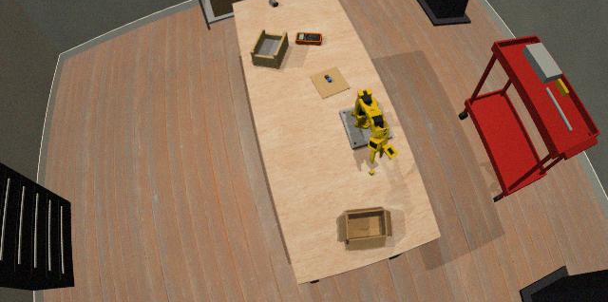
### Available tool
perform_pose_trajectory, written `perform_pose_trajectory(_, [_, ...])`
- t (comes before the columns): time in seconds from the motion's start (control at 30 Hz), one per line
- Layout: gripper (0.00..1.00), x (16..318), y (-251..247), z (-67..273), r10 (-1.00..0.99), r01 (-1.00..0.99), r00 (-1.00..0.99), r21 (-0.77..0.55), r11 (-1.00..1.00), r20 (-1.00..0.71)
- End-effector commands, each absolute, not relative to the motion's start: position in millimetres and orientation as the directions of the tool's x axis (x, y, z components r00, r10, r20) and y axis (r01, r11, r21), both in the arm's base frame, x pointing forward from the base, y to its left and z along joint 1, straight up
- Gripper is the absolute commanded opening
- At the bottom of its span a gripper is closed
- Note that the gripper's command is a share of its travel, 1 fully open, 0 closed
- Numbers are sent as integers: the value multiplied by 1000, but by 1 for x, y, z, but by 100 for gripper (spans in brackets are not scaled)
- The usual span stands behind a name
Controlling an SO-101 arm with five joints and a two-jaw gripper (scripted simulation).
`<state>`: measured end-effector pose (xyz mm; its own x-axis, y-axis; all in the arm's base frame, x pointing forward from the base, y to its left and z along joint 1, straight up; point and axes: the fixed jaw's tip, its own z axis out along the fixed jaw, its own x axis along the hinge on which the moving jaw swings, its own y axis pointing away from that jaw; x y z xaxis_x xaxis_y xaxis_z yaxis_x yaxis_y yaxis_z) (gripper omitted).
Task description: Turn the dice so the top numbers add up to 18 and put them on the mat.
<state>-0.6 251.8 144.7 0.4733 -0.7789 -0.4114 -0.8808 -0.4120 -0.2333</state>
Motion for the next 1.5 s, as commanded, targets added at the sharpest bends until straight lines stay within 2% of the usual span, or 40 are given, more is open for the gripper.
perform_pose_trajectory(0.0, [25,-2,254,142,-775,-873,487,-233,-428,-404])
perform_pose_trajectory(0.17, [25,-2,255,129,-796,-874,487,-207,-440,-359])
perform_pose_trajectory(0.4, [25,-2,253,87,-850,-874,486,-118,-471,-205])
perform_pose_trajectory(0.47, [25,-2,253,87,-850,-874,486,-118,-471,-205])
perform_pose_trajectory(0.77, [25,-3,240,39,-874,-874,485,-9,-485,-15])
perform_pose_trajectory(1.47, [25,-6,238,31,-864,-865,503,6,-503,10])
